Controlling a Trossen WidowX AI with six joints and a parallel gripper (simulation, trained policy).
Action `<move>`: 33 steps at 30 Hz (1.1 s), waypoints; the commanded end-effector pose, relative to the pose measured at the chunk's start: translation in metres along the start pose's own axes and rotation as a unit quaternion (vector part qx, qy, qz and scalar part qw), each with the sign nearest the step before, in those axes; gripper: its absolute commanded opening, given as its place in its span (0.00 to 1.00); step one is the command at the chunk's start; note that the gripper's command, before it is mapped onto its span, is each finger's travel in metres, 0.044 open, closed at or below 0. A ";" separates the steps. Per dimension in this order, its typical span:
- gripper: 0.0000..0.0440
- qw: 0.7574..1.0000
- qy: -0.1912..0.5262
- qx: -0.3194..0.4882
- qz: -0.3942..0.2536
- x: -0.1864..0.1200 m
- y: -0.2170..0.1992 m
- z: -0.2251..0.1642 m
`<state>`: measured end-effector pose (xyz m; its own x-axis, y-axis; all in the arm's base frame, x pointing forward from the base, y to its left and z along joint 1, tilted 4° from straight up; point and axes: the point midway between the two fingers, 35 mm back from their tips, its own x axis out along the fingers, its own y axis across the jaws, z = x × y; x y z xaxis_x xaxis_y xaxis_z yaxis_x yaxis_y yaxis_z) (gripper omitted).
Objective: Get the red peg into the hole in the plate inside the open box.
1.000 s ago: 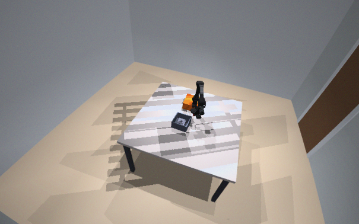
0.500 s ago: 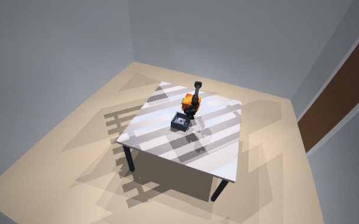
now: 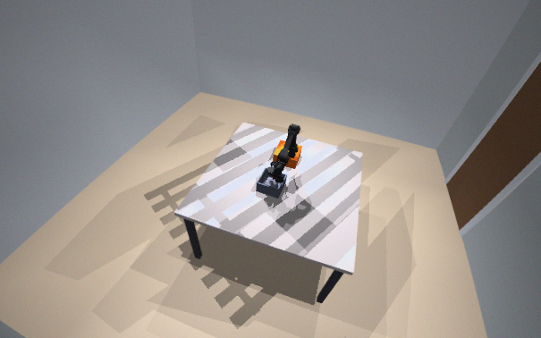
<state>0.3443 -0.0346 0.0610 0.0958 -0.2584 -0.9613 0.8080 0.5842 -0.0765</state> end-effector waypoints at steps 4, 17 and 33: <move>0.05 0.999 0.025 -0.030 0.006 0.022 0.001 0.000; 0.34 0.996 0.051 -0.068 0.020 0.032 0.007 0.019; 1.00 0.992 0.082 -0.049 0.085 0.015 0.056 0.059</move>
<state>0.3879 -0.0607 0.0468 -0.0025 -0.0585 -0.9983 0.7328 0.6792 -0.0416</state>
